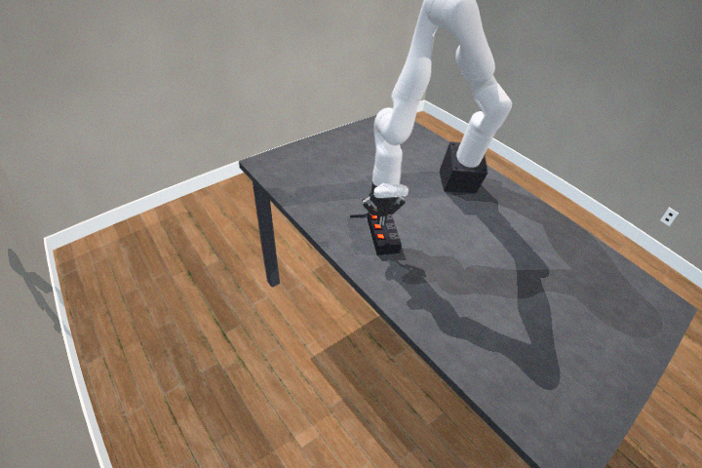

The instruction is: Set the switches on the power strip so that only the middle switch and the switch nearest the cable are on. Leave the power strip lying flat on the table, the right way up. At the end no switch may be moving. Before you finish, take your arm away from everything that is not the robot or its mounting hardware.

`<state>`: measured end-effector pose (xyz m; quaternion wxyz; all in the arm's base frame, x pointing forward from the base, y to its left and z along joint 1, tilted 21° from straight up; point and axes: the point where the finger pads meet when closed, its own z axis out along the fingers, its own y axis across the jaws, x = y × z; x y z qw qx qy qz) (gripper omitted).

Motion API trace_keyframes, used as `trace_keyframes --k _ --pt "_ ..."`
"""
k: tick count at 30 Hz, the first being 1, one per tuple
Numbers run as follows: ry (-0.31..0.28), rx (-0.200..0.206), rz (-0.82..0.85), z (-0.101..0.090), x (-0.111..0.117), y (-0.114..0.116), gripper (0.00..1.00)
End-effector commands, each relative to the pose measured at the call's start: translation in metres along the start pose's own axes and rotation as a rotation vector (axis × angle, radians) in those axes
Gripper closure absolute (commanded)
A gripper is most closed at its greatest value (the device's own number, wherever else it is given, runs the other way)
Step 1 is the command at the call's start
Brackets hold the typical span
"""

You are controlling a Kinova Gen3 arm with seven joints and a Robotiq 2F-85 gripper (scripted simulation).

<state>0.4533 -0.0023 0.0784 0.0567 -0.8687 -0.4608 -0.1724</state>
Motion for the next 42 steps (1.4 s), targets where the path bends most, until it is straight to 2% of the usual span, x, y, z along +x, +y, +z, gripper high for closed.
trace_keyframes --k 1,12,42 --pt "0.000 -0.004 -0.001 -0.001 0.001 0.002 1.00" --pt "-0.001 -0.004 0.001 0.005 0.000 0.002 1.00" --pt "-0.001 -0.009 0.001 0.039 0.001 0.004 1.00"
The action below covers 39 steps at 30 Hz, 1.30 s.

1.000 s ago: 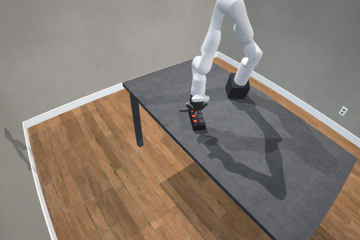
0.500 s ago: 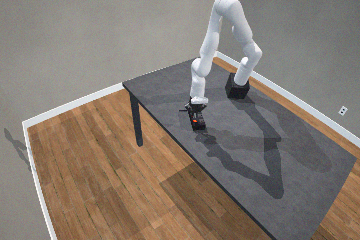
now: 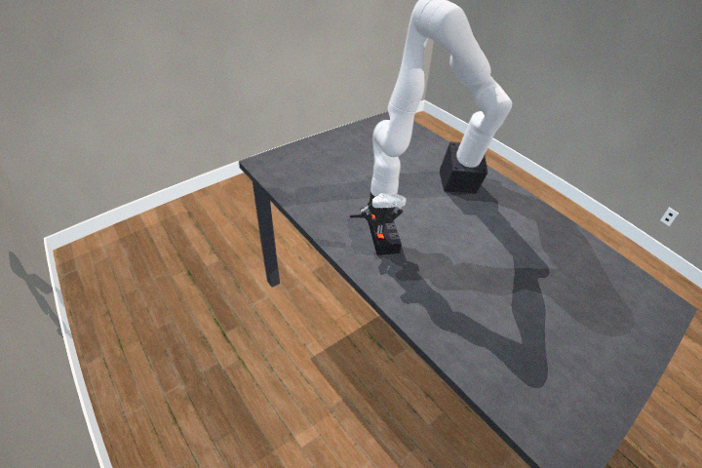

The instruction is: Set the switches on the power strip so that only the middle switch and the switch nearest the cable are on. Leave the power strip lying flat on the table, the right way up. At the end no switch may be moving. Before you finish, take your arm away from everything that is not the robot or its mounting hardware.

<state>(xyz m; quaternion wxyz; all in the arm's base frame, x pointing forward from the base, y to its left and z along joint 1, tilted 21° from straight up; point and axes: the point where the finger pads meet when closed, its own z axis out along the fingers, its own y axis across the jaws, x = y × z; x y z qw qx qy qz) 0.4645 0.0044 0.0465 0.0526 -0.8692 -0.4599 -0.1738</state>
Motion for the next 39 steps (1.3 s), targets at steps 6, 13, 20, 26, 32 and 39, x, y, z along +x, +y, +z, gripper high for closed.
trace_keyframes --k 6,13,20,26,32,39 --pt "0.000 0.001 0.001 0.0072 0.0007 0.0007 1.00" --pt "0.001 0.002 0.000 0.0085 0.0010 0.0002 1.00" --pt "0.001 0.002 0.000 0.0083 0.0011 0.0002 1.00" --pt "0.001 0.002 0.000 0.0083 0.0011 0.0002 1.00" --pt "0.001 0.002 0.000 0.0083 0.0011 0.0002 1.00" --pt "0.001 0.002 0.000 0.0083 0.0011 0.0002 1.00"
